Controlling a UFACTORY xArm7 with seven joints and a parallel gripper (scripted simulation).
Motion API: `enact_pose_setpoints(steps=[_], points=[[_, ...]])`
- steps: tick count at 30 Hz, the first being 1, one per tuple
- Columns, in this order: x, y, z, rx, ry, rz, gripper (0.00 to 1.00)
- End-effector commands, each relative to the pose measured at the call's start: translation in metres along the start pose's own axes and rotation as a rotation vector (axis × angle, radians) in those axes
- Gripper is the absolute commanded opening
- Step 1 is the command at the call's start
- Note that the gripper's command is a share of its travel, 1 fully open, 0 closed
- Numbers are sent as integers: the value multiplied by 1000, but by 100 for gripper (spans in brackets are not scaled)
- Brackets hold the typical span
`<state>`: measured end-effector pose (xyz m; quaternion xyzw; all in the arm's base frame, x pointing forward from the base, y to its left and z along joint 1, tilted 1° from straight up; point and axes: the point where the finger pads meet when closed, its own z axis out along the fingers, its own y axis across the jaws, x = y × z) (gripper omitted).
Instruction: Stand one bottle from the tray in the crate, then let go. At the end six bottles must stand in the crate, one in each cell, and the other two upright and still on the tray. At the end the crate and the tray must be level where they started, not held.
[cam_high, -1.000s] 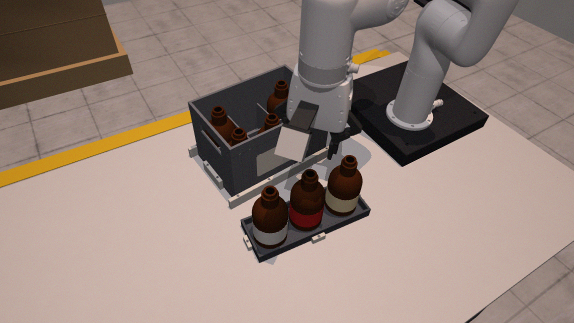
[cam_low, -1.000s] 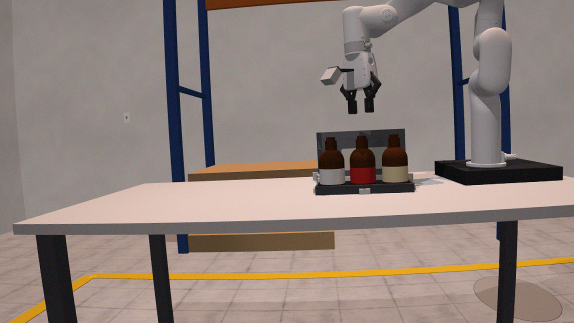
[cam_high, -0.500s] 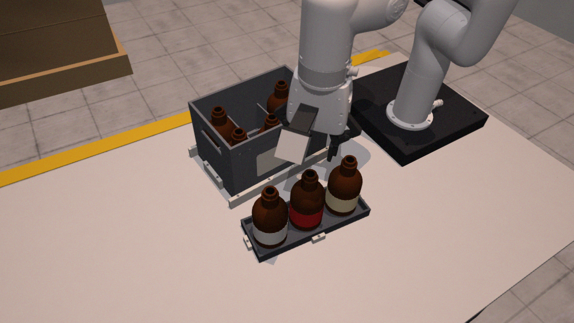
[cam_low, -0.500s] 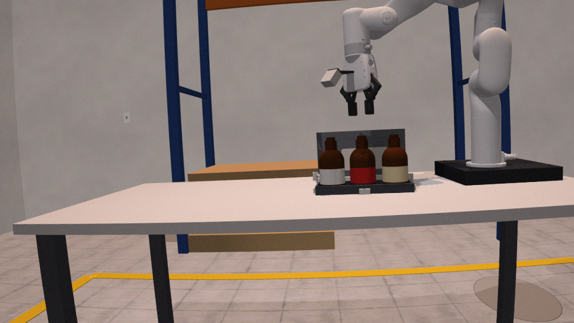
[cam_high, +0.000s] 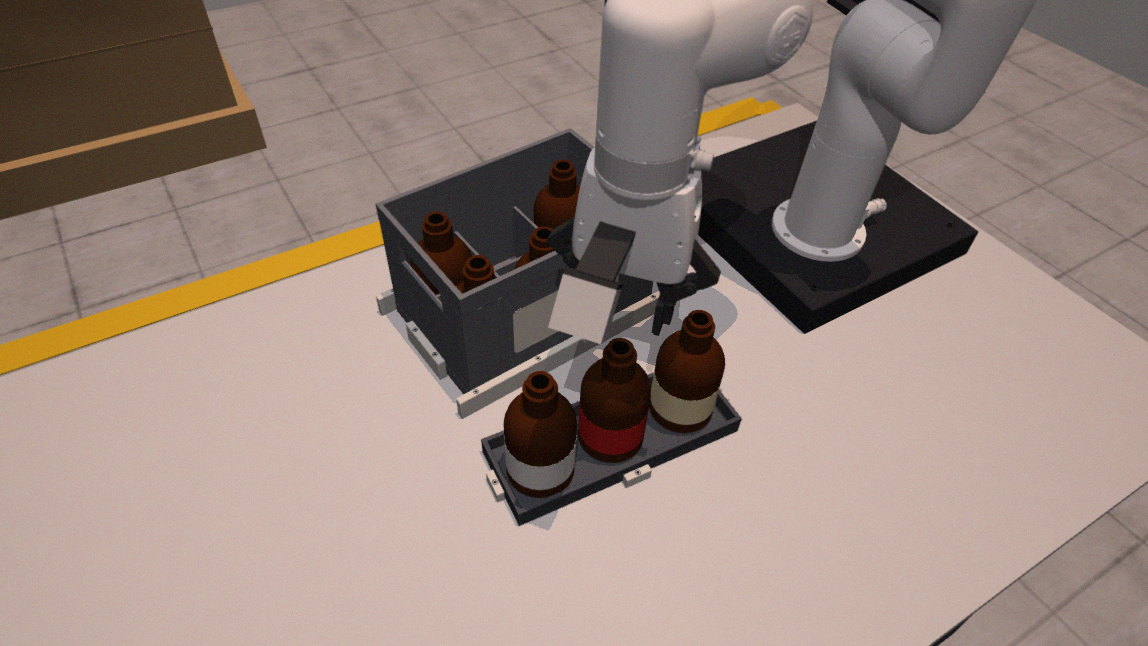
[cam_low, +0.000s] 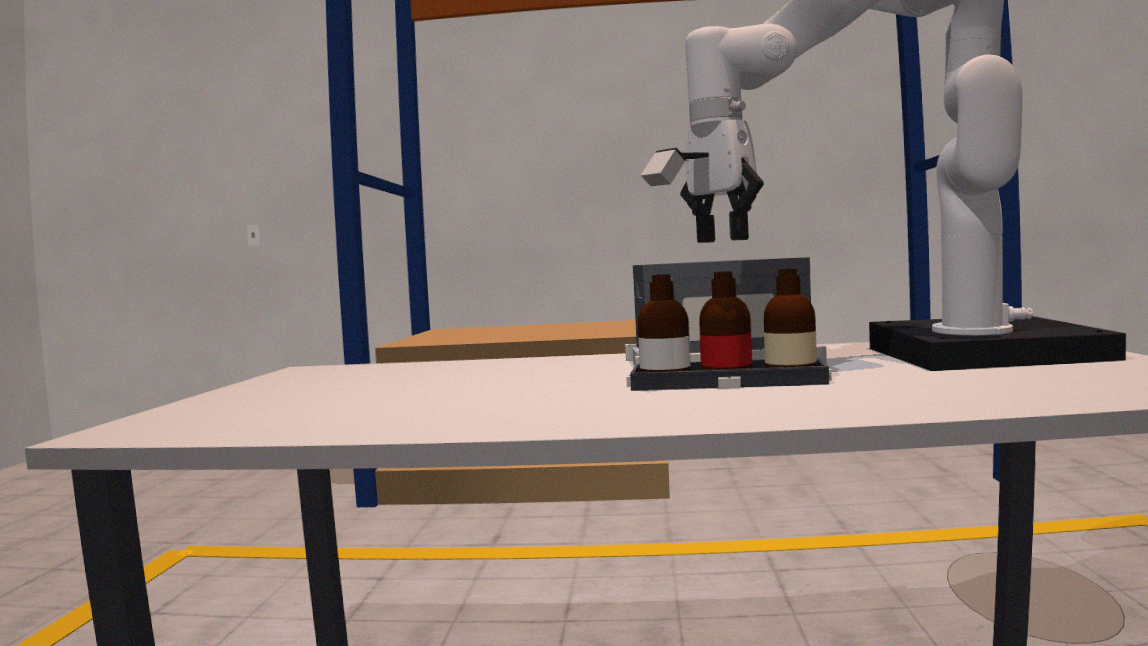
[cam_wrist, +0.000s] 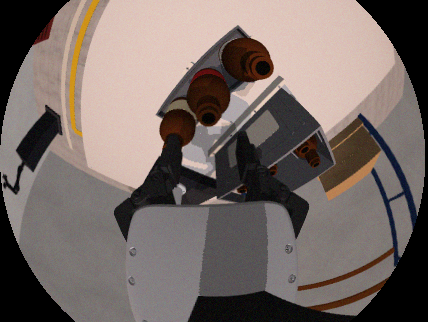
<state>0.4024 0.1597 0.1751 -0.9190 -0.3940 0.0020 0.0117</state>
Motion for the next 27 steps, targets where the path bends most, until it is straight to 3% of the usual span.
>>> enact_pose_setpoints(steps=[1,27], points=[[1,1,5,-2,4,0,65],[1,1,24,-2,4,0,65]])
